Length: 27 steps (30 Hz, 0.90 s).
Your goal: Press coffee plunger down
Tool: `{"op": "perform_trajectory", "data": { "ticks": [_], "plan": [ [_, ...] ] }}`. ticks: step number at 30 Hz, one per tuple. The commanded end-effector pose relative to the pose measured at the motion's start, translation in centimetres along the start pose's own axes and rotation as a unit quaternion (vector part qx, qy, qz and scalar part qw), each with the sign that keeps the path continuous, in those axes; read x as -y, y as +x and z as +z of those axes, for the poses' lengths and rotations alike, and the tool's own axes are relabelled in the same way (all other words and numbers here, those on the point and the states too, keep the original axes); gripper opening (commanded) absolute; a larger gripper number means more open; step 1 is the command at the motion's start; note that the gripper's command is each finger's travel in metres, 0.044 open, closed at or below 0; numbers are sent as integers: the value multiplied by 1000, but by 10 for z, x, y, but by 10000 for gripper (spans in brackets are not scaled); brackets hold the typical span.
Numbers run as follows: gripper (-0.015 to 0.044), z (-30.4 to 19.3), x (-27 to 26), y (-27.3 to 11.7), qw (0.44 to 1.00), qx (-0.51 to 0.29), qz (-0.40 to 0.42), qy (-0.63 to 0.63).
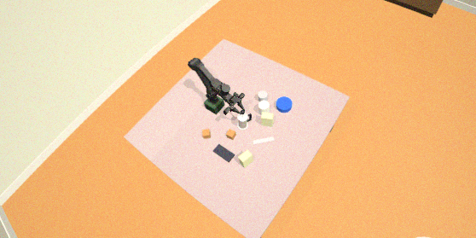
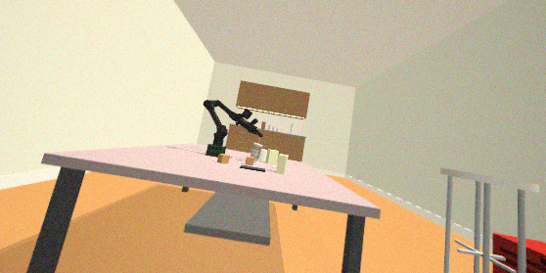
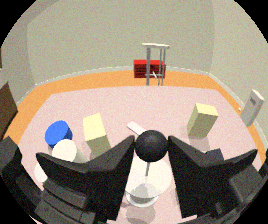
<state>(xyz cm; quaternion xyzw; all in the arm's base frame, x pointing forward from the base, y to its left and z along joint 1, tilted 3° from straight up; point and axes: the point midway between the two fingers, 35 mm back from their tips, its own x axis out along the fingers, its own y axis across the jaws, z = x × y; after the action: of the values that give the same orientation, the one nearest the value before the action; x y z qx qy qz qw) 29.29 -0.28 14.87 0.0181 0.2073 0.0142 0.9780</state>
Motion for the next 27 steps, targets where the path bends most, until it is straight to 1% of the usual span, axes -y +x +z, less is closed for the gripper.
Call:
{"op": "perform_trajectory", "data": {
  "ticks": [1,14,27],
  "plan": [
    [121,-33,0,8,999,-44,-1,5],
    [121,-32,-1,23,999,-43,-1,5],
    [121,-27,-1,29,999,-43,-1,5]
  ]
}}
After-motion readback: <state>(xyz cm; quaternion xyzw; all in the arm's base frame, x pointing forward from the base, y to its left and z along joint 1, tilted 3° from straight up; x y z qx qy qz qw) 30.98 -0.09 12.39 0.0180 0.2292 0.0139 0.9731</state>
